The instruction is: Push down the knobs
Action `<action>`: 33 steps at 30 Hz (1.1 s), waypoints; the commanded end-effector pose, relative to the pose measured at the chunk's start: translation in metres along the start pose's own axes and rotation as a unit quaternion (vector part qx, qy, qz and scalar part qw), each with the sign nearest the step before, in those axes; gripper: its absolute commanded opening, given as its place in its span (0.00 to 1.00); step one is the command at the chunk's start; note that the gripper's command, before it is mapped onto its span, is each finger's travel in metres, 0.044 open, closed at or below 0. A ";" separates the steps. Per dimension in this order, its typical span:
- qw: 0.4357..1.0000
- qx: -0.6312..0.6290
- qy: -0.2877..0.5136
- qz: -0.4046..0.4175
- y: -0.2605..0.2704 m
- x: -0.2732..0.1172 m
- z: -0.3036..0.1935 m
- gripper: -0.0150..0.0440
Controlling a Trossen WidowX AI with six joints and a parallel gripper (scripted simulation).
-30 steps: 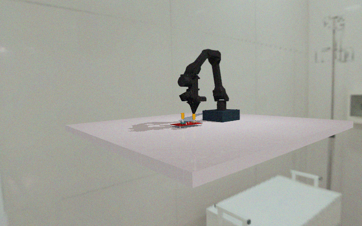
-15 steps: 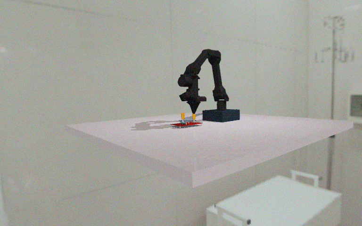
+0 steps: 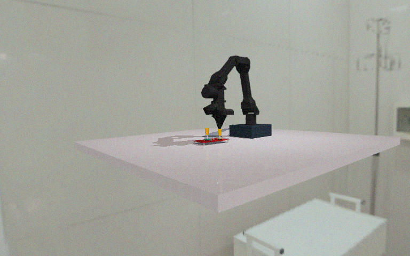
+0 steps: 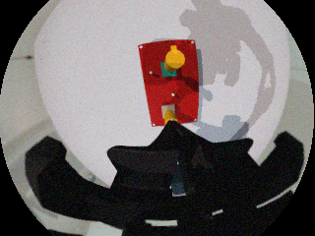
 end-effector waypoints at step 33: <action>1.000 -0.001 0.002 -0.002 -0.001 0.007 -0.001 0.25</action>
Point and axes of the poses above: the point midway between the two fingers, 35 mm back from their tips, its own x axis out along the fingers, its own y axis across the jaws, z = x × y, the point moved 3 cm from there along -x, back along the fingers, and after that the axes turned 9 degrees about -x, right-handed, at the moved point
